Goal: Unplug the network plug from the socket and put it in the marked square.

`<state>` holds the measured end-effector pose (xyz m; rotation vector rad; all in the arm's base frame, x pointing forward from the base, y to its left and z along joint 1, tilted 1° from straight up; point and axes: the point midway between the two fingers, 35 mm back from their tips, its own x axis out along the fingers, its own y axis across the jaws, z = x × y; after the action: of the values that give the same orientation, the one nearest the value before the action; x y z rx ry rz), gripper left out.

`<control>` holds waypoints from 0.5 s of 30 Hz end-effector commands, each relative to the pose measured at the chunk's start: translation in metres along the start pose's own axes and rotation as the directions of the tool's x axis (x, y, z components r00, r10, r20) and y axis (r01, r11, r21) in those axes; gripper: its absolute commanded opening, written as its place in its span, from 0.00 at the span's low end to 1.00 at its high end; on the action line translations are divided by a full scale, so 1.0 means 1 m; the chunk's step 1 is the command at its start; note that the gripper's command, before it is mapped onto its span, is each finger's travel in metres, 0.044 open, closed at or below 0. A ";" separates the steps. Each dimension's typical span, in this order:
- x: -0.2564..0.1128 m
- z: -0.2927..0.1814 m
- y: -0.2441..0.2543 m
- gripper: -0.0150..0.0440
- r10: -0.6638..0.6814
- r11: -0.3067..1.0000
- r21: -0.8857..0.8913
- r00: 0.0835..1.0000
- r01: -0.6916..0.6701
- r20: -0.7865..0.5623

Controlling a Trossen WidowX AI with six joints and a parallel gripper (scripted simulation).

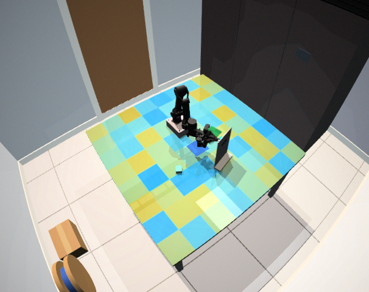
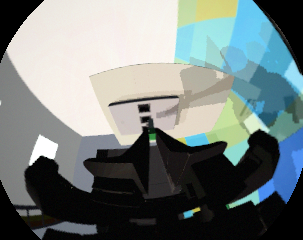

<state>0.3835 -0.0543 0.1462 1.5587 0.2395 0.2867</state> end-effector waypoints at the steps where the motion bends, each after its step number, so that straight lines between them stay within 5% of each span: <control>1: -0.004 -0.001 0.003 0.25 0.006 1.000 -0.007 1.000 -0.006 -0.005; 15: -0.014 -0.002 0.002 0.25 0.005 1.000 -0.007 1.000 -0.005 -0.005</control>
<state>0.3729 -0.0569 0.1455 1.5581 0.2403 0.2858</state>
